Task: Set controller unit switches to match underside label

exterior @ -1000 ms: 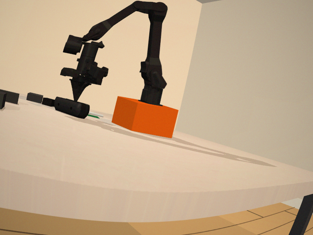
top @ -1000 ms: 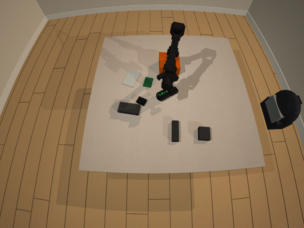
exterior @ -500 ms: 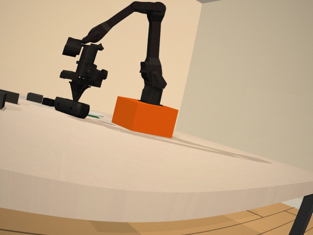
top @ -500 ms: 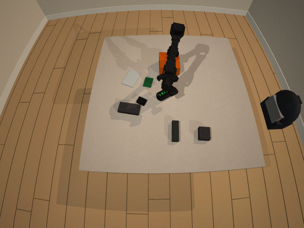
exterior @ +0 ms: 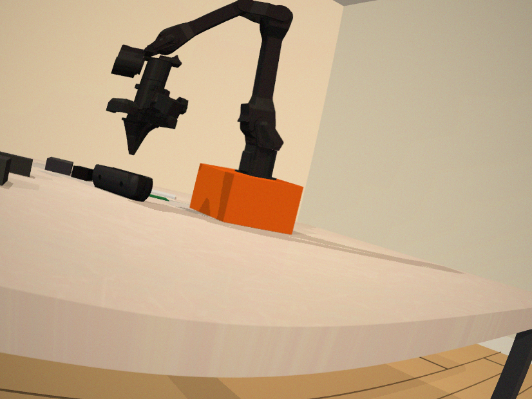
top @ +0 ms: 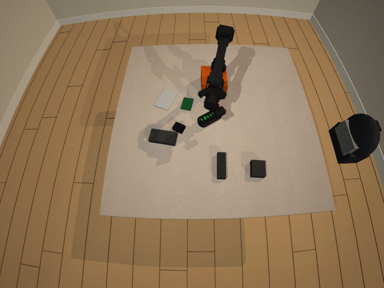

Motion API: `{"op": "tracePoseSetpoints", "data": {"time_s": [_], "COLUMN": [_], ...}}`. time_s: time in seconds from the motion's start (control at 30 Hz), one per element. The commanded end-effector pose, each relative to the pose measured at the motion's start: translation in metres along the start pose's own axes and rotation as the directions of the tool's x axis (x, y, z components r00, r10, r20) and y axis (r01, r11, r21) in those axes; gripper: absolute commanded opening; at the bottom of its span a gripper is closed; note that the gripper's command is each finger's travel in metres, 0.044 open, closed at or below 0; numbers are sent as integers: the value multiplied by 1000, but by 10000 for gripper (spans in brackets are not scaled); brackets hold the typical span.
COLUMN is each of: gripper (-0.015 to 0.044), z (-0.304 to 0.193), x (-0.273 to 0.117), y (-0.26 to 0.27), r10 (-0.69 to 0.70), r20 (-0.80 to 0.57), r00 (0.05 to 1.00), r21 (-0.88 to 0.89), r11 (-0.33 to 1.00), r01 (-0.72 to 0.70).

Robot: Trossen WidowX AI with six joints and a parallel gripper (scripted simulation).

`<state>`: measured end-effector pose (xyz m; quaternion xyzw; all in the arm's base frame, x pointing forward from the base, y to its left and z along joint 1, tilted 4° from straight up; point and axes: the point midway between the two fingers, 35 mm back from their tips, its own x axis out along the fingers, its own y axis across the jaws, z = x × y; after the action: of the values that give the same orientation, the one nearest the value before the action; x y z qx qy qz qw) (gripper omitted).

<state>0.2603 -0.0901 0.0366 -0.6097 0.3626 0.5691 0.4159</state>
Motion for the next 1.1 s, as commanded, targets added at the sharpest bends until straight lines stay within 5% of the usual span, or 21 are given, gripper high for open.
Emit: {"op": "tracePoseSetpoints", "data": {"time_s": [0.0, 1.07], "gripper": [0, 0], "z": [-10, -17], "x": [-1, 40], "y": [-11, -18], "r10": [0, -1], "r20": [1, 1], "r00": [1000, 1000], "r21": [-4, -3], "r11": [1000, 1000], "r01": [0, 1]}}
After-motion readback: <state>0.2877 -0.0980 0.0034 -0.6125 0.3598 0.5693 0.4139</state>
